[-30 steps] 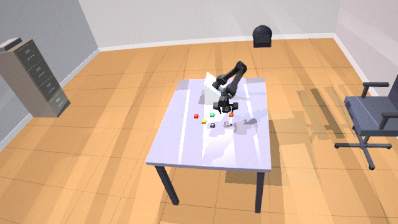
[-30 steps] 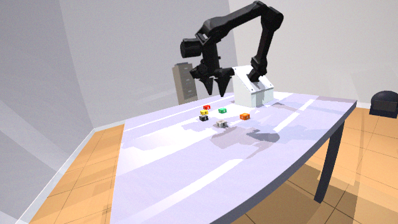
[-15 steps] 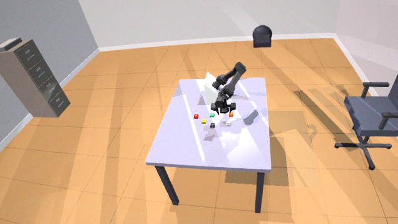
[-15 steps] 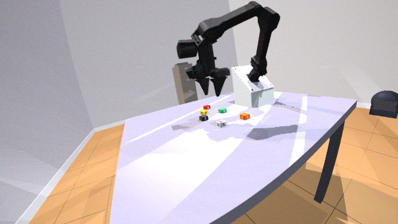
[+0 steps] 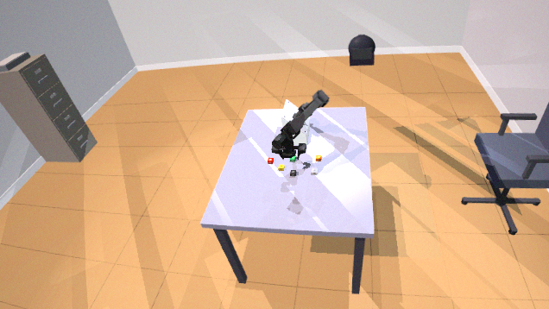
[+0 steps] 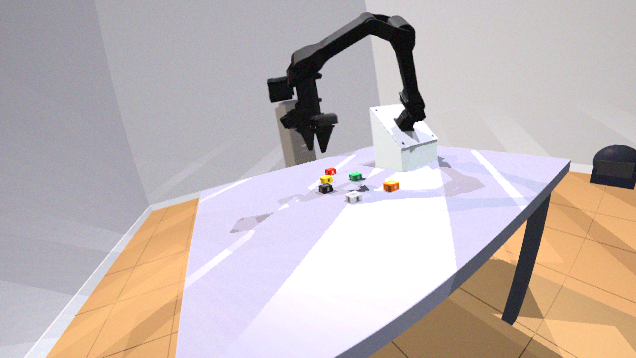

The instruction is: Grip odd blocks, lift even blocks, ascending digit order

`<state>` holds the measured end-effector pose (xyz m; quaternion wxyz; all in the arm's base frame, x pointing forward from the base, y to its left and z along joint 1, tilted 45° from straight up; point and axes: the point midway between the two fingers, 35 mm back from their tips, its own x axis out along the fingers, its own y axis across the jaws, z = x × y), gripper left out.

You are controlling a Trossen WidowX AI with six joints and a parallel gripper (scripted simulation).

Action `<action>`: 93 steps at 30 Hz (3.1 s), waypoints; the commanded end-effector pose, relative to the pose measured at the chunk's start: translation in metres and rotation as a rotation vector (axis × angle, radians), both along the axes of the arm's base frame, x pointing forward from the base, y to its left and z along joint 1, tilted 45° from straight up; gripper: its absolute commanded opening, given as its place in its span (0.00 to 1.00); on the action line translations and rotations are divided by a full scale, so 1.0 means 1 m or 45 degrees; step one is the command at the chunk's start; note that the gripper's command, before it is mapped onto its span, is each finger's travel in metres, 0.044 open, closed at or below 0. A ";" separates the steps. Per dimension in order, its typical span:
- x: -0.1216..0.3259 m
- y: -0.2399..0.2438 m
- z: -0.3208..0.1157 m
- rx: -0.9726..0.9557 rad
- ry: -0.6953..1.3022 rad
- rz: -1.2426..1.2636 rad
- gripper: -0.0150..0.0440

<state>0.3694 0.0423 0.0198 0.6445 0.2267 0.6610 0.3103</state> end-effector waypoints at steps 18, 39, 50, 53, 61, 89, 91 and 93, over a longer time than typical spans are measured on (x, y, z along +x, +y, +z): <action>-0.028 -0.041 -0.035 -0.011 -0.006 0.002 0.93; -0.049 -0.060 -0.052 -0.009 -0.005 0.004 0.93; -0.089 -0.042 -0.029 -0.007 -0.001 0.004 0.93; -0.116 -0.030 -0.017 -0.006 0.002 0.004 0.93; -0.123 -0.010 -0.034 -0.006 0.004 0.007 0.93; -0.131 0.051 -0.094 0.001 0.004 0.003 0.93; -0.131 0.053 -0.096 0.002 0.004 0.003 0.93; -0.132 0.055 -0.098 0.002 0.004 0.004 0.93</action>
